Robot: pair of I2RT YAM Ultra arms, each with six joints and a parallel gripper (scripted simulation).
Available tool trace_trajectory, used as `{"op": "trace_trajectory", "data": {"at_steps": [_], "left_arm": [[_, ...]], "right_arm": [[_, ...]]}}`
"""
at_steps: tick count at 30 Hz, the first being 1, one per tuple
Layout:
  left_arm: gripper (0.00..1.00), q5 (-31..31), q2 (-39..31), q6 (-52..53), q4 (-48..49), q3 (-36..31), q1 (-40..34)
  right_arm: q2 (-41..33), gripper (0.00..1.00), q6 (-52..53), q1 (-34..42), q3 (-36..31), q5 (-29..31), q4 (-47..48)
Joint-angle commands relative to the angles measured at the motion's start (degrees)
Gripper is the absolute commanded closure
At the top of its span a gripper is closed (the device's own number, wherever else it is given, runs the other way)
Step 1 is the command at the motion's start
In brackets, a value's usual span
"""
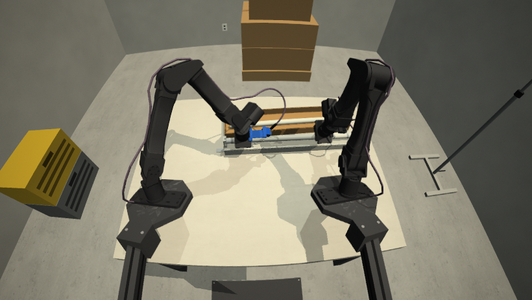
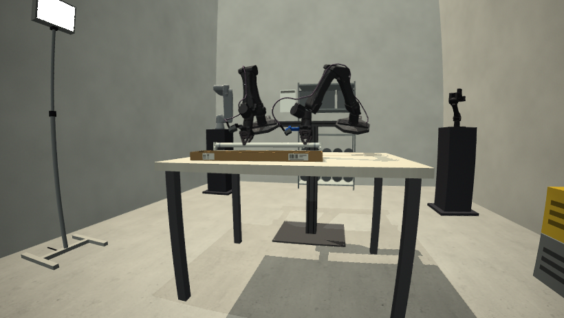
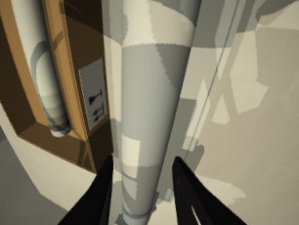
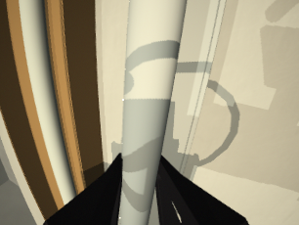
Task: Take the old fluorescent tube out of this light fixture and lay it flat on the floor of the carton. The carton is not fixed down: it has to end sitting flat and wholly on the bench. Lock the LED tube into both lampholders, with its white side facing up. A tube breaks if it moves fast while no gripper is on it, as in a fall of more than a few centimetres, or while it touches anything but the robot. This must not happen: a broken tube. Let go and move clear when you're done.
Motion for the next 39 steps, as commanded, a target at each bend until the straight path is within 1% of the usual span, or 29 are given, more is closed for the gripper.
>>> {"op": "trace_trajectory", "data": {"at_steps": [1,15,16,22,23,26,33,34,35,36,38,39], "left_arm": [[0.51,-0.5,-0.2,-0.4,-2.6,-0.9,-1.8],[0.51,-0.5,-0.2,-0.5,-2.7,0.0,-2.1],[0.51,-0.5,-0.2,-0.5,-2.7,0.0,-2.1],[0.51,-0.5,-0.2,-0.5,-2.7,0.0,-2.1],[0.51,-0.5,-0.2,-0.5,-2.7,0.0,-2.1],[0.51,-0.4,-0.2,-0.5,-2.7,0.0,-2.1],[0.51,-0.4,-0.2,-0.5,-2.7,0.0,-2.1],[0.51,-1.3,-2.7,-1.8,-4.9,-2.3,-2.6],[0.51,-1.5,-2.9,-2.3,-5.7,-1.9,-2.9],[0.51,-0.9,-2.9,-1.7,-4.5,-0.7,-2.9],[0.51,-0.9,-2.9,-1.7,-4.5,-0.7,-2.9],[0.51,-1.9,-4.0,-3.2,-7.0,-1.9,-3.6]], "right_arm": [[-2.3,0.89,-0.5,-0.8,-3.0,2.0,-2.2],[-2.3,0.89,-0.5,-0.8,-3.1,2.0,-2.2],[-2.3,0.51,-0.5,-0.8,-3.1,2.0,-2.2],[-2.3,0.51,-0.3,-0.1,-2.1,1.9,-2.4],[-2.6,0.51,-0.6,-0.1,-3.3,1.9,-2.3],[-2.3,0.51,-0.6,-0.1,-2.2,1.9,-2.4],[-2.4,0.51,-0.6,-0.1,-2.2,1.9,-2.4],[-4.4,0.51,0.4,0.6,-4.0,2.0,-5.0],[-5.2,0.51,0.4,0.6,-3.8,2.1,-5.9],[-5.4,0.51,0.3,0.6,-3.7,2.0,-4.5],[-5.4,0.51,0.3,0.6,-3.7,2.0,-4.5],[-7.7,0.51,0.6,0.6,-4.4,2.2,-7.8]]}}
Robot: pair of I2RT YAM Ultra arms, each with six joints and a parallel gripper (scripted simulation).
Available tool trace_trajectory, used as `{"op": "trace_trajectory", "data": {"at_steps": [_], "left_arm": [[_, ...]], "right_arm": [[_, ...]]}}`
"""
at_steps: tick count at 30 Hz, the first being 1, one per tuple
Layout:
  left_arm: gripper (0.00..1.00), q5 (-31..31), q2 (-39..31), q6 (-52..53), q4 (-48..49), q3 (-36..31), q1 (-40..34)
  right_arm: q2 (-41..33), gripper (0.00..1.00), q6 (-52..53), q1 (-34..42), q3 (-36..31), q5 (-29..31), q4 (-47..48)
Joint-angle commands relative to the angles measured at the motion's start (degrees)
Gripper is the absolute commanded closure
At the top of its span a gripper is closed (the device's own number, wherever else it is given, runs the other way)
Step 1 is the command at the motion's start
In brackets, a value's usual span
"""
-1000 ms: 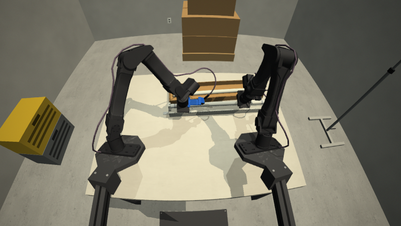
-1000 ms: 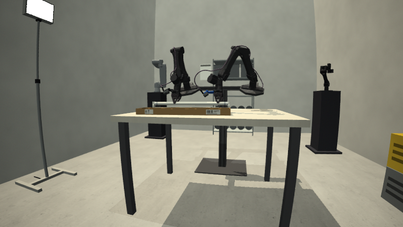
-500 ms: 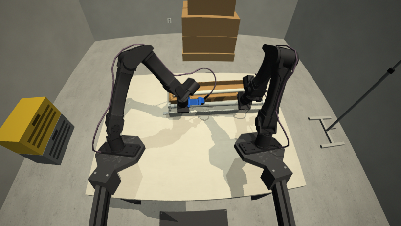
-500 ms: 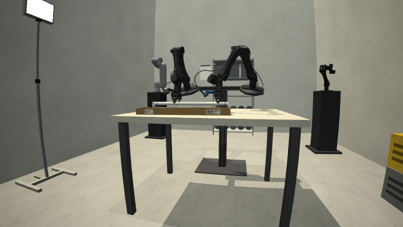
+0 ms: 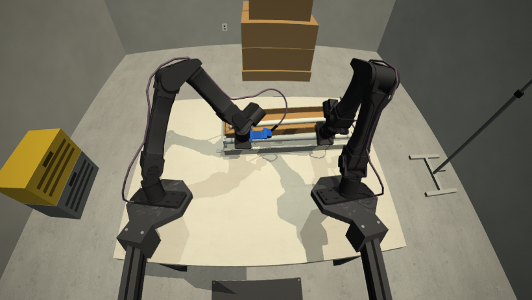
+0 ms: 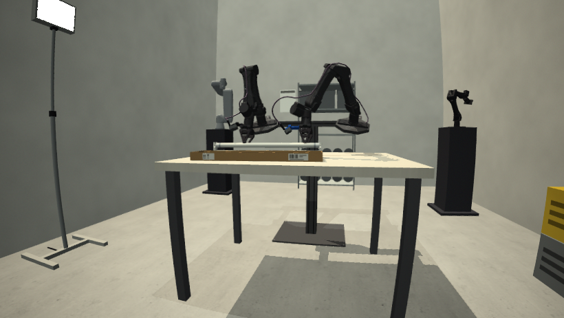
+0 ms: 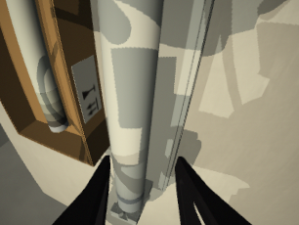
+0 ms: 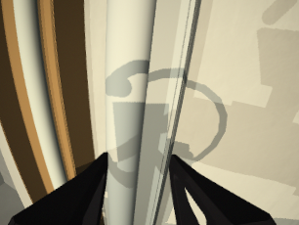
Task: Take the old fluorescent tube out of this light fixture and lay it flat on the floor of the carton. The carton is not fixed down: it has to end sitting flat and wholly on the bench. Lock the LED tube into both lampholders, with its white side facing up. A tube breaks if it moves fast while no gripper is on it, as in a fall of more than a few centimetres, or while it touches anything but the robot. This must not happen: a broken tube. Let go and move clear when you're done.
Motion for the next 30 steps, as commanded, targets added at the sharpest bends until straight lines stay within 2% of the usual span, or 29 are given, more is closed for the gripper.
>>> {"op": "trace_trajectory", "data": {"at_steps": [1,6,7,11,14,16,18,22,24,26,30], "left_arm": [[0.51,-1.4,-3.1,-2.5,-4.5,-2.2,-2.1],[0.51,-2.2,-6.1,-5.0,-8.0,-0.5,-4.2],[0.51,-2.5,-6.5,-5.5,-8.8,-1.0,-4.6],[0.51,-3.3,-8.3,-7.4,-12.2,-2.1,-6.1],[0.51,-2.6,-7.2,-6.3,-10.2,-1.9,-5.7],[0.51,-2.6,-7.2,-6.3,-10.2,-1.9,-5.7],[0.51,-2.1,-7.0,-6.1,-8.2,-2.9,-4.5],[0.51,-2.1,-7.0,-5.8,-9.7,0.9,-5.7],[0.51,-1.9,-6.3,-4.8,-8.5,0.9,-4.6],[0.51,-1.9,-5.6,-4.8,-8.5,1.0,-4.3],[0.51,-2.0,-7.2,-5.3,-9.7,0.9,-5.1]], "right_arm": [[-4.5,0.51,0.5,0.8,-1.9,1.5,-5.8],[-11.7,0.51,0.9,1.2,0.3,1.8,-12.6],[-12.0,0.51,0.9,1.2,-2.9,1.9,-12.7],[-16.9,0.51,1.1,1.6,-3.1,2.1,-17.1],[-16.7,0.51,0.8,1.7,-0.1,2.0,-15.3],[-16.7,0.51,0.8,1.7,-0.1,2.0,-15.3],[-16.3,0.51,0.2,0.4,-3.4,2.0,-14.6],[-15.3,0.51,0.4,1.5,-0.1,2.0,-14.8],[-13.8,0.51,0.5,1.6,0.1,2.0,-15.0],[-15.4,0.51,0.5,1.7,-0.2,2.0,-15.1],[-14.5,0.51,0.5,1.2,0.1,2.0,-15.0]]}}
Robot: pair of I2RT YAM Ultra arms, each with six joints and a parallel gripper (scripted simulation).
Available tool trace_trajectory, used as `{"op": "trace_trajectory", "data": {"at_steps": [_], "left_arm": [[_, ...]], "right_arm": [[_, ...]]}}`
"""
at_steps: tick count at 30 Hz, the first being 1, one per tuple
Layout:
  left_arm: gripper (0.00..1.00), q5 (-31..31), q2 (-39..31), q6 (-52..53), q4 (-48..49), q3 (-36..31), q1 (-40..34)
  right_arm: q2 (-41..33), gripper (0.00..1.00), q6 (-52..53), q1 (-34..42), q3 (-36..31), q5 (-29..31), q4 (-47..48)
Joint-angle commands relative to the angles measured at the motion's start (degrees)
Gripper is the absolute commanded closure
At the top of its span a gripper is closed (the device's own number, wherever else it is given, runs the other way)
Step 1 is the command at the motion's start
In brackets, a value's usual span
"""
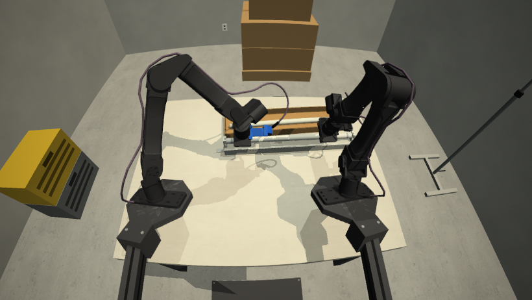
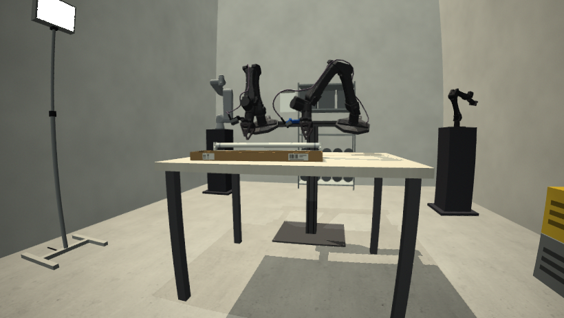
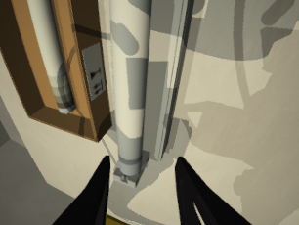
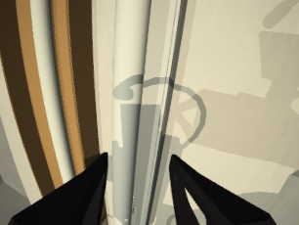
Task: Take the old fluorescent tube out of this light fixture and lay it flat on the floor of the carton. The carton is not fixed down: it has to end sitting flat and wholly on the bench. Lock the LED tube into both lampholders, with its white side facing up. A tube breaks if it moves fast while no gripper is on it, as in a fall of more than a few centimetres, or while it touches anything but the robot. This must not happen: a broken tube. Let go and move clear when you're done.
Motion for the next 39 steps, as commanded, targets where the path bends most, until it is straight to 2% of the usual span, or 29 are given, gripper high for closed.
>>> {"op": "trace_trajectory", "data": {"at_steps": [1,5,10,18,20,25,26,28,29,37,39], "left_arm": [[0.51,0.7,1.2,0.0,-0.9,2.3,0.9],[0.51,1.7,-0.9,0.7,-2.4,3.0,0.0],[0.51,5.5,2.2,1.1,-8.1,6.8,2.2],[0.51,14.3,6.0,1.9,-21.7,17.4,5.7],[0.51,14.3,6.0,1.9,-21.7,17.4,5.7],[0.51,21.5,9.3,2.4,-33.1,26.8,8.8],[0.51,15.9,8.5,0.7,-25.1,22.9,6.7],[0.51,15.8,7.6,0.7,-25.6,20.9,6.4],[0.51,16.4,11.0,1.0,-28.1,25.6,6.9],[0.51,19.5,10.2,2.3,-32.5,29.0,8.9],[0.51,21.0,12.1,2.4,-34.9,30.8,10.0]], "right_arm": [[0.9,0.51,0.1,0.3,2.1,1.1,-1.4],[1.6,0.51,0.6,0.4,3.0,1.1,-3.2],[4.1,0.51,0.9,0.8,7.6,1.1,-9.9],[11.1,0.51,2.0,0.9,19.9,1.1,-25.8],[11.1,0.51,2.0,0.9,19.9,1.1,-25.8],[17.3,0.51,2.8,0.8,30.5,1.1,-38.8],[15.1,0.51,2.3,0.2,26.1,1.1,-29.2],[14.0,0.51,2.5,0.1,24.5,1.1,-29.5],[17.2,0.51,2.5,1.0,28.9,1.0,-30.6],[18.8,0.51,2.8,0.9,32.4,0.9,-36.2],[20.0,0.51,3.0,1.0,34.4,1.0,-38.8]]}}
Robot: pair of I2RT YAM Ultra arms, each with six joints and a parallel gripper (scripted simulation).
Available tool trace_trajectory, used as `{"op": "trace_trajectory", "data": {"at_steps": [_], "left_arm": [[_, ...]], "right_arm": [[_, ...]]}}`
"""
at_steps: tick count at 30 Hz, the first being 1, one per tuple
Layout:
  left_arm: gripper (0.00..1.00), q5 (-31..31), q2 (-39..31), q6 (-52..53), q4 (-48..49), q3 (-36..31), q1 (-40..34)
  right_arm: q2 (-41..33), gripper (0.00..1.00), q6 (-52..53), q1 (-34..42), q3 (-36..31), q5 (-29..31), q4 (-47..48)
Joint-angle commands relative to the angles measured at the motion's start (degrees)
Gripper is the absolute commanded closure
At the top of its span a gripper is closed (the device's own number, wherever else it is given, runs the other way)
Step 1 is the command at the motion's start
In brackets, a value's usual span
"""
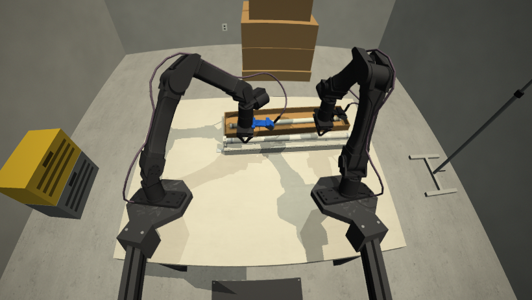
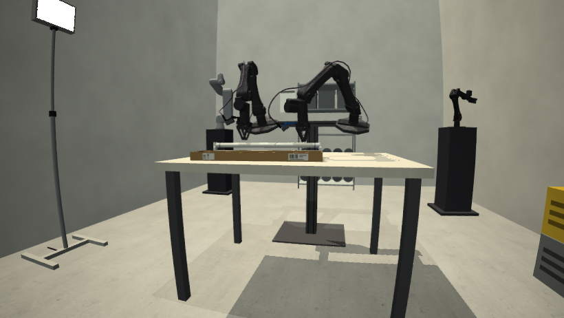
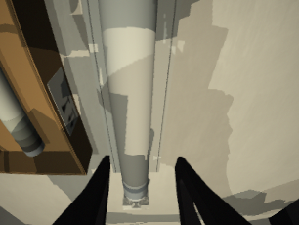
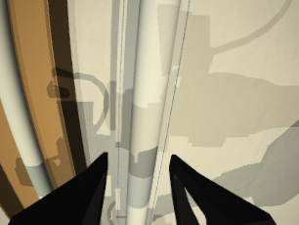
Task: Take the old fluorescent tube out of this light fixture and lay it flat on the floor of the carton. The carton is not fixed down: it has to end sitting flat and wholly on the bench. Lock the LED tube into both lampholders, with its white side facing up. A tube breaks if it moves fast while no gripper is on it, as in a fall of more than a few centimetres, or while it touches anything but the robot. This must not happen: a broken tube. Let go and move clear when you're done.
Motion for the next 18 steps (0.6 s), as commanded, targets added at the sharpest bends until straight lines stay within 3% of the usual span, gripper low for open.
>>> {"op": "trace_trajectory", "data": {"at_steps": [1,9,11,18], "left_arm": [[0.51,3.0,0.9,0.8,-4.6,3.9,1.0],[0.51,11.5,3.8,1.5,-17.0,13.6,4.4],[0.51,10.2,4.9,1.4,-16.3,15.0,3.9],[0.51,14.0,6.9,1.8,-22.5,19.9,6.1]], "right_arm": [[1.6,0.51,0.7,0.8,3.8,0.9,-5.9],[8.2,0.51,1.8,0.7,15.4,0.9,-20.9],[9.2,0.51,1.8,0.8,16.3,0.8,-19.5],[12.3,0.51,2.3,-0.1,21.8,0.5,-26.3]]}}
